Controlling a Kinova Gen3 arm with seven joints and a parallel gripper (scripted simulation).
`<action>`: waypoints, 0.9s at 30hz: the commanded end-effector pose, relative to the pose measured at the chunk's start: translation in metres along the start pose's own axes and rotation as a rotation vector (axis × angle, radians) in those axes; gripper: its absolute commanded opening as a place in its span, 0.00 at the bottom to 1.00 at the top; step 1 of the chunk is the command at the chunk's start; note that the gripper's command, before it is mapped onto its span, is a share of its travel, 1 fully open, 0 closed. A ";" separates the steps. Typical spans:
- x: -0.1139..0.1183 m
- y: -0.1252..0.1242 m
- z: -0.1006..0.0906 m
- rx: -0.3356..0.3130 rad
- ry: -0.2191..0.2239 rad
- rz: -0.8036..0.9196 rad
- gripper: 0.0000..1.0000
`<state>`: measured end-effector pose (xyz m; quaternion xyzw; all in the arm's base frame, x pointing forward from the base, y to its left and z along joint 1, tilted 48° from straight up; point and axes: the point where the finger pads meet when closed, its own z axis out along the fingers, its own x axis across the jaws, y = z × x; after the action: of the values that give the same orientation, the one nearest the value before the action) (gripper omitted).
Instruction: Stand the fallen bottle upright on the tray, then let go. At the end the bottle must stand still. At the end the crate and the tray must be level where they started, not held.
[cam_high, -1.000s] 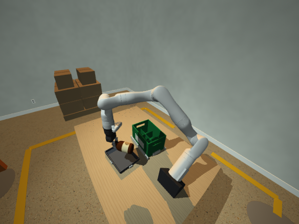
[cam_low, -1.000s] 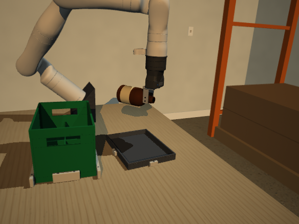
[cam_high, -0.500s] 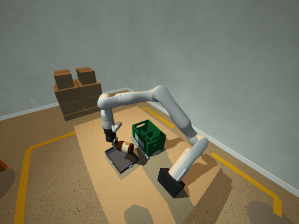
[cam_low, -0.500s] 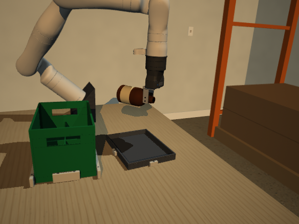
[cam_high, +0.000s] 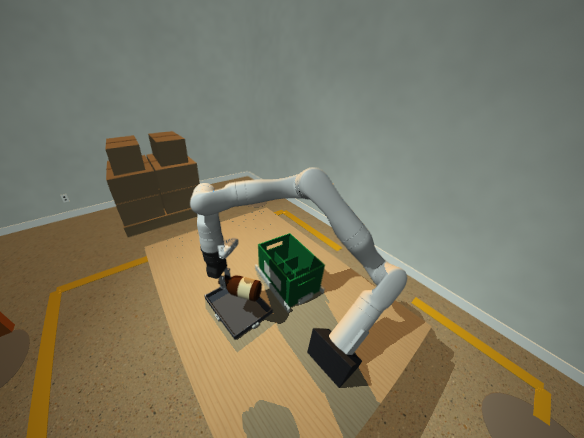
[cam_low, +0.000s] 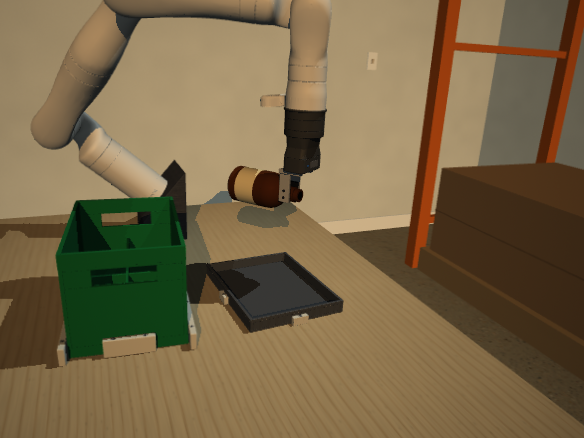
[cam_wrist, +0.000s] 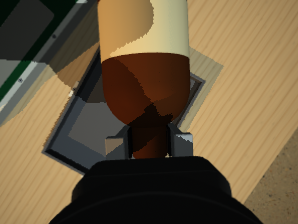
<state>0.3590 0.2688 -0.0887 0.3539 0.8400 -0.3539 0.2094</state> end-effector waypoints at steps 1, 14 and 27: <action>0.000 0.000 -0.001 -0.003 0.001 0.004 0.00; 0.000 0.000 -0.001 -0.002 0.001 0.130 0.00; 0.000 0.000 -0.001 -0.003 0.001 0.260 0.00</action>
<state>0.3591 0.2685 -0.0890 0.4593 0.7873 -0.3244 0.2530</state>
